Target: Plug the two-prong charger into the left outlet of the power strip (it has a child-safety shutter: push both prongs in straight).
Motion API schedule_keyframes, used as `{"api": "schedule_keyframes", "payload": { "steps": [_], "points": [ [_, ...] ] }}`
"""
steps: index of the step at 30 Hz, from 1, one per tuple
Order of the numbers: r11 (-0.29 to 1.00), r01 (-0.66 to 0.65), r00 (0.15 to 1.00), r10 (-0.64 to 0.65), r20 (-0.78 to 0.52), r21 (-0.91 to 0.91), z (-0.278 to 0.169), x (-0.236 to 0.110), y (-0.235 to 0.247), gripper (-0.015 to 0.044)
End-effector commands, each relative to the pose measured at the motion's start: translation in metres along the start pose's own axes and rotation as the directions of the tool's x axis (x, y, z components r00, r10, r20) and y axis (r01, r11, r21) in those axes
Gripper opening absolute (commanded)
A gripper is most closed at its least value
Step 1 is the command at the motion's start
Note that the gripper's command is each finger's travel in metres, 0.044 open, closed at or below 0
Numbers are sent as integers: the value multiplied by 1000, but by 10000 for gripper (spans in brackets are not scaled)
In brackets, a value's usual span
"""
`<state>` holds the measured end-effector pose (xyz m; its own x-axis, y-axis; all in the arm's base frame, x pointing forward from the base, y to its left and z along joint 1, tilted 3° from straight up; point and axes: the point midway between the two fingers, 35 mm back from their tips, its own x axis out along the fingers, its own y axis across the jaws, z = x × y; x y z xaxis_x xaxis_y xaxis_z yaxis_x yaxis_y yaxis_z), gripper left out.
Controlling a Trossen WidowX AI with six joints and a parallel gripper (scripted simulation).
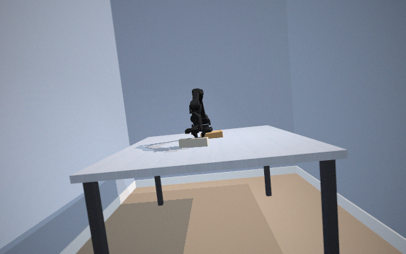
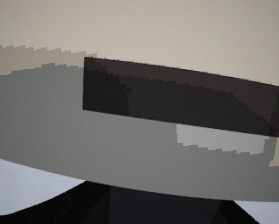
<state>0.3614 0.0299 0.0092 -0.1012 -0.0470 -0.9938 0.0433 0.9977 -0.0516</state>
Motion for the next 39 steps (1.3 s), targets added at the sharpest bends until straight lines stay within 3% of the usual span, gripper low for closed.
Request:
{"api": "schedule_keyframes", "payload": {
  "steps": [1, 38, 39],
  "points": [
    [1000, -4, 1000, 4, 27, -1, 7, -3, 1, 0],
    [1000, 1, 1000, -1, -6, 0, 0, 1, 0, 0],
    [1000, 1, 1000, -1, -6, 0, 0, 1, 0, 26]
  ]
}}
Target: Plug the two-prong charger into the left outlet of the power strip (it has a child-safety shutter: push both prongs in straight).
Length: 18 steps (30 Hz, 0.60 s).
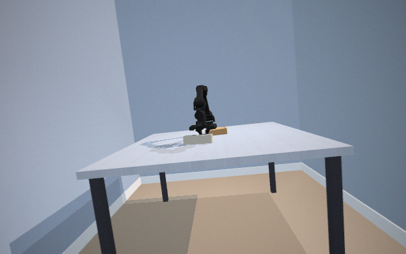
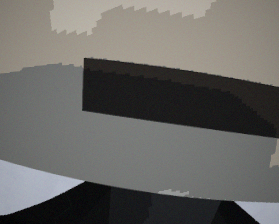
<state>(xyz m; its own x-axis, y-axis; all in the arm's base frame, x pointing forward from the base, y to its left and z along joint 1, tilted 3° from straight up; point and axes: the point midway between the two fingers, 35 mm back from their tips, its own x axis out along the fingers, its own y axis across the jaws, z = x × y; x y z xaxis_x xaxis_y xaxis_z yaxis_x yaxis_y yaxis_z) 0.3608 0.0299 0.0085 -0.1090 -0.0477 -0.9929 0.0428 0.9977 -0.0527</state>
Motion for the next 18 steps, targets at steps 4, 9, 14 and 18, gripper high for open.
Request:
{"api": "schedule_keyframes", "payload": {
  "steps": [4, 9, 14, 18],
  "points": [
    [1000, 0, 1000, 0, 2, 0, 0, 0, 0, 131],
    [1000, 0, 1000, 0, 2, 0, 0, 0, 0, 262],
    [1000, 0, 1000, 0, 2, 0, 0, 0, 0, 394],
    [1000, 0, 1000, 0, 3, 0, 0, 0, 0, 440]
  ]
}}
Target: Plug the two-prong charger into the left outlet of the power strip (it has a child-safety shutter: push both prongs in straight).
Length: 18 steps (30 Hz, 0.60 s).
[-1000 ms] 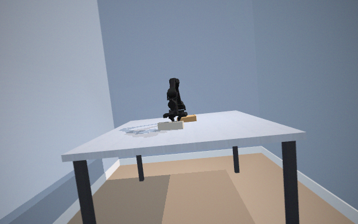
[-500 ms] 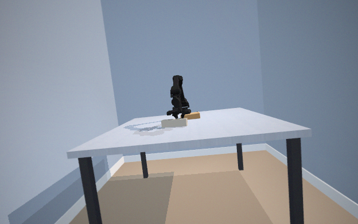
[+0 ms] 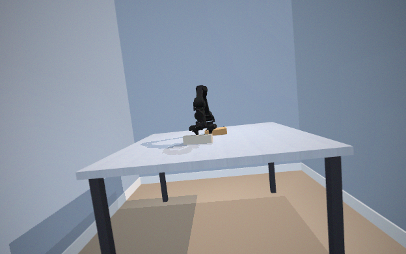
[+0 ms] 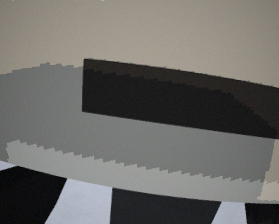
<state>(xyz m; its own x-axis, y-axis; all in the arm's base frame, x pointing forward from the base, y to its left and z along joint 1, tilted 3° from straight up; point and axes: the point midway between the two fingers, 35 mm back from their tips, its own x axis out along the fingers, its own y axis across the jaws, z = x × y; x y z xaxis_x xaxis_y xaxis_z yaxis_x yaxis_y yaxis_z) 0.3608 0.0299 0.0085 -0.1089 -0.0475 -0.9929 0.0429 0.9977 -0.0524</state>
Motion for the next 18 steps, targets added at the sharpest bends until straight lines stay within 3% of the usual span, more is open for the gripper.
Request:
{"api": "schedule_keyframes", "payload": {
  "steps": [1, 18],
  "points": [
    [1000, 0, 1000, 0, 3, 0, 0, 0, 0, 440],
    [1000, -2, 1000, 2, 13, 0, -4, 1, 0, 440]
  ]
}}
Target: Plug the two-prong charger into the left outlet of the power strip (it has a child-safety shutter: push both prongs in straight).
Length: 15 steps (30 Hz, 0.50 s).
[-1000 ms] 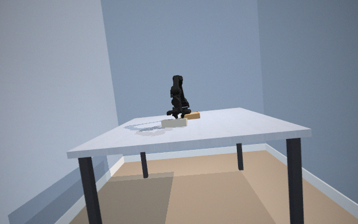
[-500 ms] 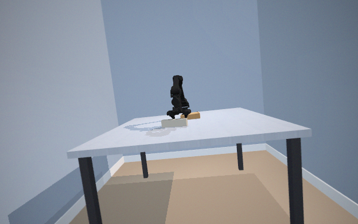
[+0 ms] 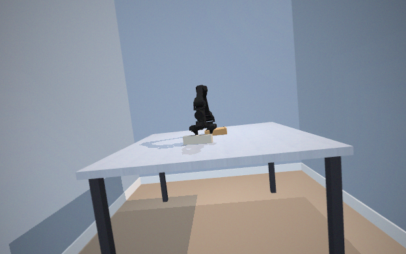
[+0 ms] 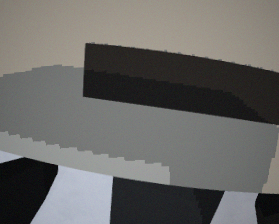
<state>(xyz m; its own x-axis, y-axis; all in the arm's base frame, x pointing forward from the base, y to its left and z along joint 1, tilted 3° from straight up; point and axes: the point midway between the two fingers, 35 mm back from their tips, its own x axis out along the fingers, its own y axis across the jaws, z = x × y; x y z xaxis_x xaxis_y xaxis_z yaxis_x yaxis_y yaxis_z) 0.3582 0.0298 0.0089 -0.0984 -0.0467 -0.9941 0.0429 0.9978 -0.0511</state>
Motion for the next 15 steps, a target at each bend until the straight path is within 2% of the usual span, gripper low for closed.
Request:
{"api": "schedule_keyframes", "payload": {
  "steps": [1, 15],
  "points": [
    [1000, -1, 1000, 1, 3, 0, -1, 1, 0, 440],
    [1000, -2, 1000, 2, 11, 0, -5, 1, 0, 440]
  ]
}}
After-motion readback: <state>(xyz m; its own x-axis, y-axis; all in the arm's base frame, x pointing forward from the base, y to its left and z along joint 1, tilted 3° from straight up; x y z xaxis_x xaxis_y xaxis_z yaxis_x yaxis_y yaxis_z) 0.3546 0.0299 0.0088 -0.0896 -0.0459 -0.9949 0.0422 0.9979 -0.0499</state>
